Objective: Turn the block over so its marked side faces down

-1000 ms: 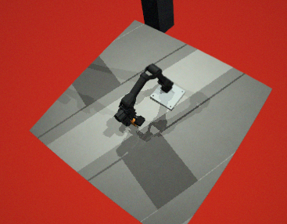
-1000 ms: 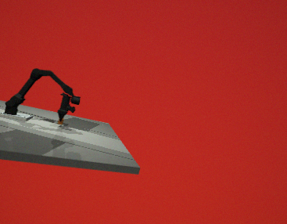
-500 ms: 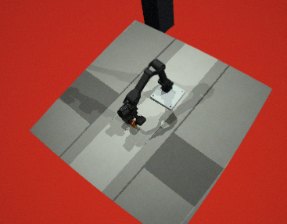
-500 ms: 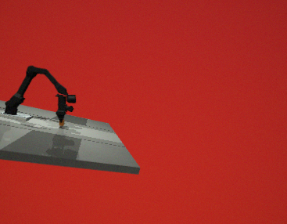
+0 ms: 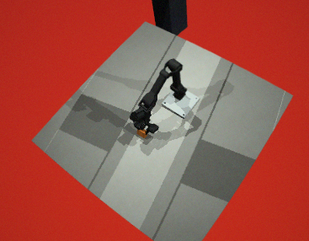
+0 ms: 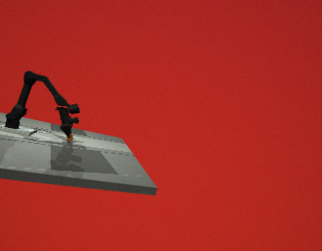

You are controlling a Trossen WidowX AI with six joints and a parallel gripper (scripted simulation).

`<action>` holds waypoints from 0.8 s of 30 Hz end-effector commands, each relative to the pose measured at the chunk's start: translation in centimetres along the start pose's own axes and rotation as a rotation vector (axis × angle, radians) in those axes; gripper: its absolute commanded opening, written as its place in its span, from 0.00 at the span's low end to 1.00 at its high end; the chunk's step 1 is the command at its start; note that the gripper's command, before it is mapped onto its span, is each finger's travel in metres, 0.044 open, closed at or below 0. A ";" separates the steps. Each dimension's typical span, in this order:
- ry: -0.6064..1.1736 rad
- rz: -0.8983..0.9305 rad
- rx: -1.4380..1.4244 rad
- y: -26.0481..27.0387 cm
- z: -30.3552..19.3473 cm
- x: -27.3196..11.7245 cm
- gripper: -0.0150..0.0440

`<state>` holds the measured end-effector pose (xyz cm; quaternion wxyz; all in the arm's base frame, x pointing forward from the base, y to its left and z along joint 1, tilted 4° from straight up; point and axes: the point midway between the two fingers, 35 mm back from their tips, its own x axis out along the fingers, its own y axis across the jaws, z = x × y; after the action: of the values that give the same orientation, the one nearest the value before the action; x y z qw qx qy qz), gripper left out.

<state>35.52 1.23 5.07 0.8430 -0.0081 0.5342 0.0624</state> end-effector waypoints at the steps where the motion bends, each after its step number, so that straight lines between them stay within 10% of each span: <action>1: -0.066 0.004 0.002 0.1 0.2 -0.5 0.25; 24: -0.311 0.000 0.004 -0.2 0.3 2.7 0.25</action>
<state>36.81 1.26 3.27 0.9102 -0.0003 0.4096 0.0611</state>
